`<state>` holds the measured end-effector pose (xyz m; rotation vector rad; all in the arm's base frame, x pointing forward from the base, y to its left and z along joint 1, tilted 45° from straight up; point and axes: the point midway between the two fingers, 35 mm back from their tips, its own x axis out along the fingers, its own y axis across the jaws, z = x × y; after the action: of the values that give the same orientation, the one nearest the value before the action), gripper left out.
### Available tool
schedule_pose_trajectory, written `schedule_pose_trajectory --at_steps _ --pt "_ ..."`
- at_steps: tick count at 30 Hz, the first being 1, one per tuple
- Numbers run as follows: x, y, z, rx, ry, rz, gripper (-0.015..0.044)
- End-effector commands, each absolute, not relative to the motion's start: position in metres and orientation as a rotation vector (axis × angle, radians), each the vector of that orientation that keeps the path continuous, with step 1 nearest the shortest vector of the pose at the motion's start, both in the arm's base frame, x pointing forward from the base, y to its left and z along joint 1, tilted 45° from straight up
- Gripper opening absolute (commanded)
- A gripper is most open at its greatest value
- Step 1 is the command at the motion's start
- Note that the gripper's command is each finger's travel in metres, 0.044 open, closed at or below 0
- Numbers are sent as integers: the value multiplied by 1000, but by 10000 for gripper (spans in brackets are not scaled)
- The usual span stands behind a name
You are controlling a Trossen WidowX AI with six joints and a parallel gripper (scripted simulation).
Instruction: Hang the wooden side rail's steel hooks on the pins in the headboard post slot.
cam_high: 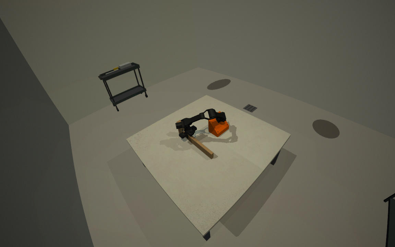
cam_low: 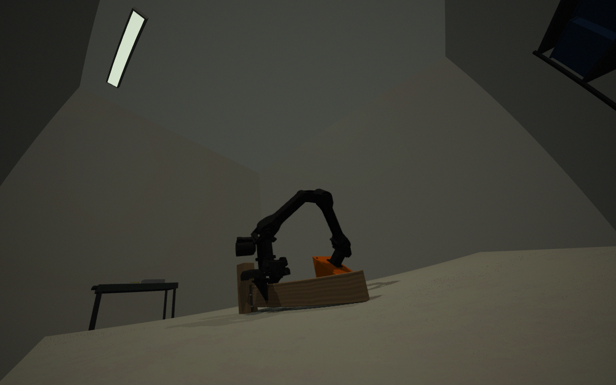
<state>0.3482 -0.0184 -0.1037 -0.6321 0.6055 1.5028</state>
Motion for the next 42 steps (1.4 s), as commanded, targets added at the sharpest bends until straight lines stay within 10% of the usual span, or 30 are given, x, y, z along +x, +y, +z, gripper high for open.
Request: schedule_pose_trajectory --at_steps 1,42 --pt "349 -23 -104 -638 608 1496 0" --pt "351 -26 -106 -638 608 1495 0"
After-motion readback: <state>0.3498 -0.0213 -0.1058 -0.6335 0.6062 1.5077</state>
